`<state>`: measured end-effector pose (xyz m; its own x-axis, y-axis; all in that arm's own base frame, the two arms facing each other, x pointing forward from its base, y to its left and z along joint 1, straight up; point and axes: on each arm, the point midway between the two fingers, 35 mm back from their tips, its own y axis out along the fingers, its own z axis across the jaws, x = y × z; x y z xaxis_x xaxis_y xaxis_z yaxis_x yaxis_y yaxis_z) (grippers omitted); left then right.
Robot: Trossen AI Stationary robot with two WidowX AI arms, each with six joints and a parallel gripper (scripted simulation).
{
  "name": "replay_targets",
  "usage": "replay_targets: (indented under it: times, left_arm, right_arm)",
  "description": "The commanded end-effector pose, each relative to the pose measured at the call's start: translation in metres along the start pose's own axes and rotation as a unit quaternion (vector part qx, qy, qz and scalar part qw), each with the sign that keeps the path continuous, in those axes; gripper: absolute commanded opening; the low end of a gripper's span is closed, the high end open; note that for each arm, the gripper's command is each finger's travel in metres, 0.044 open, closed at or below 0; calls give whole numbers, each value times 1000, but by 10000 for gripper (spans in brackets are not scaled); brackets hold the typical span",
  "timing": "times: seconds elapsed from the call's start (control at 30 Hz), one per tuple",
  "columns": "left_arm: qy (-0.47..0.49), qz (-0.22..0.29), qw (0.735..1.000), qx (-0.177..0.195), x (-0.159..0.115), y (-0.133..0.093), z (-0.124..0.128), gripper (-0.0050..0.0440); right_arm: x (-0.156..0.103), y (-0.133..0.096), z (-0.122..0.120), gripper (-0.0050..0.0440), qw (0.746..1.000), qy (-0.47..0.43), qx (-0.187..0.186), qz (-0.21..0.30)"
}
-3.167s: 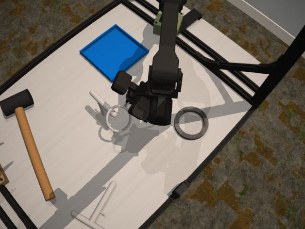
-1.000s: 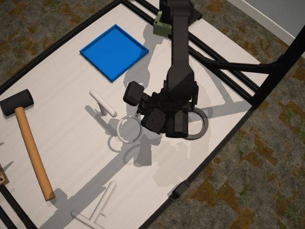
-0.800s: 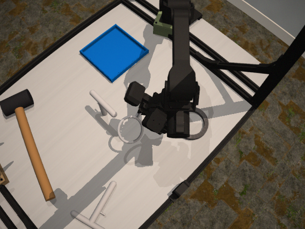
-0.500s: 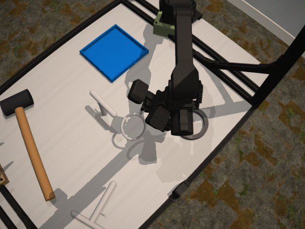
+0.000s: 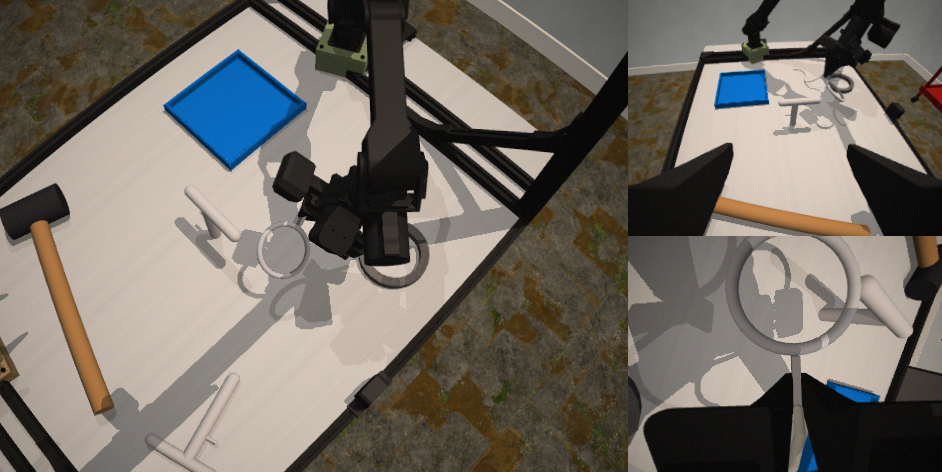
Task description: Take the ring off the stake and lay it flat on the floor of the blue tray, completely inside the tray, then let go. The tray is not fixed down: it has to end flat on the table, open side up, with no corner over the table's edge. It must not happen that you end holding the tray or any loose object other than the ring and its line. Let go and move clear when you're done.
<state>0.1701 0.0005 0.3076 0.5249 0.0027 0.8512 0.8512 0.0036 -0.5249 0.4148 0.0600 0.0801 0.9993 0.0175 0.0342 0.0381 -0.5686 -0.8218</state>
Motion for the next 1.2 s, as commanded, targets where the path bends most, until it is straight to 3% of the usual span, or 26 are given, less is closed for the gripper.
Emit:
replay_targets:
  times: [0.0, 1.17]
  left_arm:
    - [1, 1, 1000, -2, 0, 0, -1, 400]
    - [1, 1, 1000, -2, 0, 0, -1, 400]
  right_arm:
    - [-8, -6, -1, 0, 1000, 5, 3, -7]
    - [-57, -11, 6, 0, 1000, 5, 2, -7]
